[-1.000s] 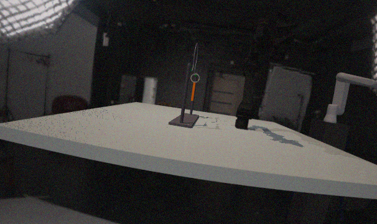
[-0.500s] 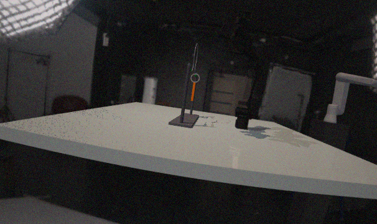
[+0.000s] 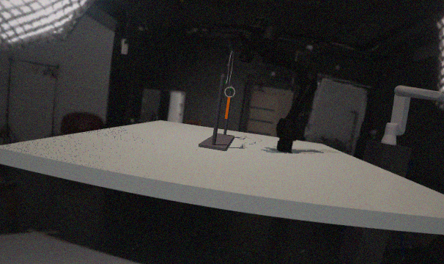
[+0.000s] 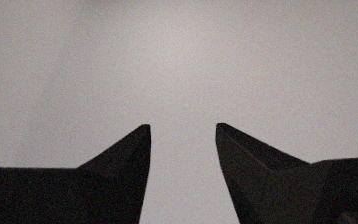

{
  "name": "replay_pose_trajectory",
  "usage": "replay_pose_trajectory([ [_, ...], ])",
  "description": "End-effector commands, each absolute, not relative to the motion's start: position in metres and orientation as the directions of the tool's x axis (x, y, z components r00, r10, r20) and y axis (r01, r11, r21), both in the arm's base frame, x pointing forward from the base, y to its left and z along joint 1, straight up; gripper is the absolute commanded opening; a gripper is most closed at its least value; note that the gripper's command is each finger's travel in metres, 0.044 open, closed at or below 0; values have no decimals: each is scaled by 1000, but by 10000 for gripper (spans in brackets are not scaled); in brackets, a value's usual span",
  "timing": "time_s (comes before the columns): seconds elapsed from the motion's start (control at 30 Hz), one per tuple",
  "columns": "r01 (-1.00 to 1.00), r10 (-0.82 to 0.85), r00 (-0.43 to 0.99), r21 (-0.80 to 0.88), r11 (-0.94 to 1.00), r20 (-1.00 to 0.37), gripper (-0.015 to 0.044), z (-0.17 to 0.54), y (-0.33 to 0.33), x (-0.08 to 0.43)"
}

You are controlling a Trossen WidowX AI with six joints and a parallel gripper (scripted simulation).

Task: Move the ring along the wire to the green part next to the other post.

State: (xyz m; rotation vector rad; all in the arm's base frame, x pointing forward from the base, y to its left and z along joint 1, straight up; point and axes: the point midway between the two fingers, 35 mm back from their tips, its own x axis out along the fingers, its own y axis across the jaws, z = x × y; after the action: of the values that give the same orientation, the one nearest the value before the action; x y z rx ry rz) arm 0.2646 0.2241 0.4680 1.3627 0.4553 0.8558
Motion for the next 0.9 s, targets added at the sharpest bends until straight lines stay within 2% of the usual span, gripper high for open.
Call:
replay_pose_trajectory([
  [0.0,-281,651,734,959,31,194,160,468,184,286],
  [0.2,-297,488,846,950,101,212,160,472,126,307],
  [0.47,-325,284,921,927,187,265,160,485,60,317],
  [0.77,-325,-24,936,885,333,352,160,506,-32,308],
  [0.87,-277,-96,935,873,400,341,160,498,-56,309],
])
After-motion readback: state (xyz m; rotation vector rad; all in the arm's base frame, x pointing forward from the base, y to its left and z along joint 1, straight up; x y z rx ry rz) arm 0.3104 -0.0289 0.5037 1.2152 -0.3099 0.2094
